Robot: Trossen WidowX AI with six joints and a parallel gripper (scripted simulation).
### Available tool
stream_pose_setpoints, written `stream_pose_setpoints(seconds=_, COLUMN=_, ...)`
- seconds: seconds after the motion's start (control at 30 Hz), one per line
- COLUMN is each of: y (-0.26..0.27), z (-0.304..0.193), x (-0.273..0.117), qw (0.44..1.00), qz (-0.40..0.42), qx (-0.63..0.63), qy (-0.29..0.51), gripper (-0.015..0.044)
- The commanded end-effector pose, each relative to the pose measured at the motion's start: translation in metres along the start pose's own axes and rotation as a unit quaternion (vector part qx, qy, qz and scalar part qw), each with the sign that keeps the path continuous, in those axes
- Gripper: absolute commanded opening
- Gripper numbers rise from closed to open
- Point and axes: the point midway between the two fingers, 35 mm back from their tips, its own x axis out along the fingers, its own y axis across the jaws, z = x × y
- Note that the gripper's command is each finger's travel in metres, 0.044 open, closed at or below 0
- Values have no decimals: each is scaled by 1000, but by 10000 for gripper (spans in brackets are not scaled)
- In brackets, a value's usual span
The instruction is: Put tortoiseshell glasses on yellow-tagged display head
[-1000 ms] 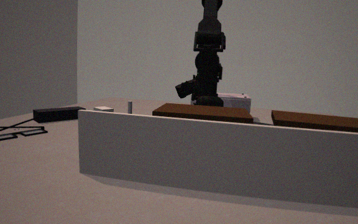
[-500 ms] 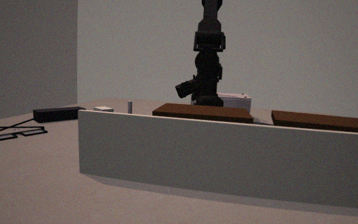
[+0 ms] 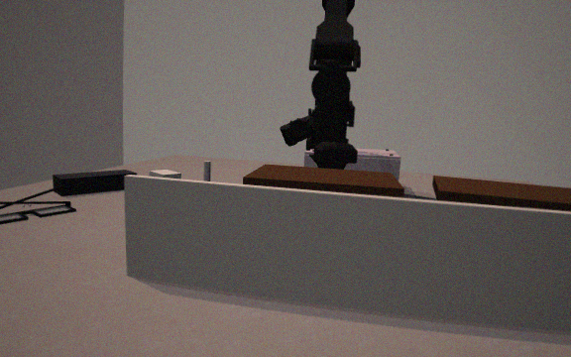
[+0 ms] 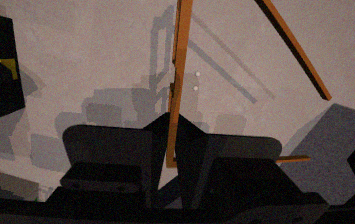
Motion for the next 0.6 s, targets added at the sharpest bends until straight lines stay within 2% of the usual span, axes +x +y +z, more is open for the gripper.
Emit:
stream_pose_setpoints(seconds=0.0, y=4, z=1, x=-26, qw=1000, qz=8, qx=0, qy=-1, gripper=0)
stream_pose_setpoints(seconds=0.23, y=3, z=1, x=-77, qw=1000, qz=8, qx=-1, qy=0, gripper=0)
stream_pose_setpoints(seconds=0.57, y=9, z=20, x=-83, qw=1000, qz=8, qx=-1, qy=0, gripper=0)
